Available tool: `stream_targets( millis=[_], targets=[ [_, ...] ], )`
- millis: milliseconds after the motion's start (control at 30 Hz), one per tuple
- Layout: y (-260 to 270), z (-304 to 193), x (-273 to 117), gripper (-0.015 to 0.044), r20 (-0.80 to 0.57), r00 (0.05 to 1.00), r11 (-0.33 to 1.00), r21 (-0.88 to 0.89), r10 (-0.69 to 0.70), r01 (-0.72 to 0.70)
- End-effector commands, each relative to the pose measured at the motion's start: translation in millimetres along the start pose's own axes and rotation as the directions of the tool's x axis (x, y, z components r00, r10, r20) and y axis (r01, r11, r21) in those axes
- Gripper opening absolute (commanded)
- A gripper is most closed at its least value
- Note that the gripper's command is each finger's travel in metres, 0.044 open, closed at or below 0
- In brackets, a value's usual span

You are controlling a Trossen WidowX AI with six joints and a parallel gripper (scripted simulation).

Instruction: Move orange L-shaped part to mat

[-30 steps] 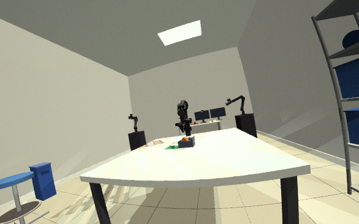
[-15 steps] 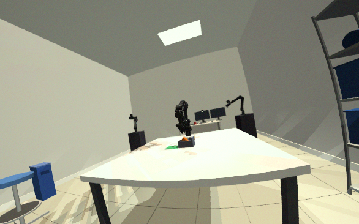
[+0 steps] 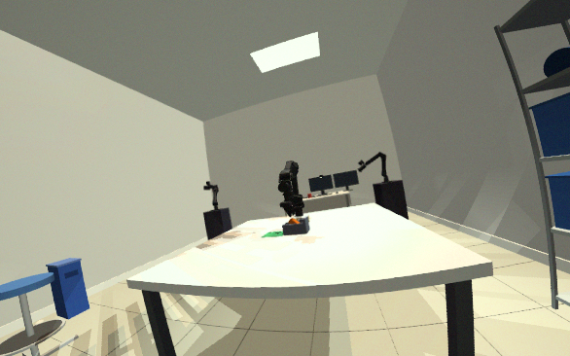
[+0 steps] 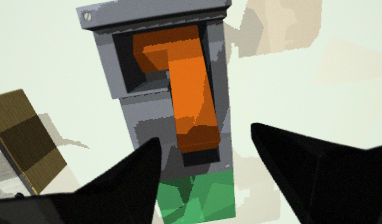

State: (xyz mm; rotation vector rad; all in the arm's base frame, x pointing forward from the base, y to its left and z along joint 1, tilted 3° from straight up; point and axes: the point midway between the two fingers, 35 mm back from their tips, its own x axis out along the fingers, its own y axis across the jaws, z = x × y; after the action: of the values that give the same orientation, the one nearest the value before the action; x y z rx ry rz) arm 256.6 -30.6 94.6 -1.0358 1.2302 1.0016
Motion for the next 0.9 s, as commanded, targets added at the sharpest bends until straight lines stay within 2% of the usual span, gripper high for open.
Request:
stream_targets(
  millis=[0,767,867],
  targets=[
    [2.0,0.5,8.8,0.0280,0.003,1.000,1.000,-0.002,0.009,-0.009],
    [3.5,0.5,41.9,0.0280,0.003,1.000,1.000,-0.002,0.010,-0.010],
    [1.3,0.1,37.9,0.0201,0.000,1.000,1.000,-0.005,0.003,-0.003]
  ],
)
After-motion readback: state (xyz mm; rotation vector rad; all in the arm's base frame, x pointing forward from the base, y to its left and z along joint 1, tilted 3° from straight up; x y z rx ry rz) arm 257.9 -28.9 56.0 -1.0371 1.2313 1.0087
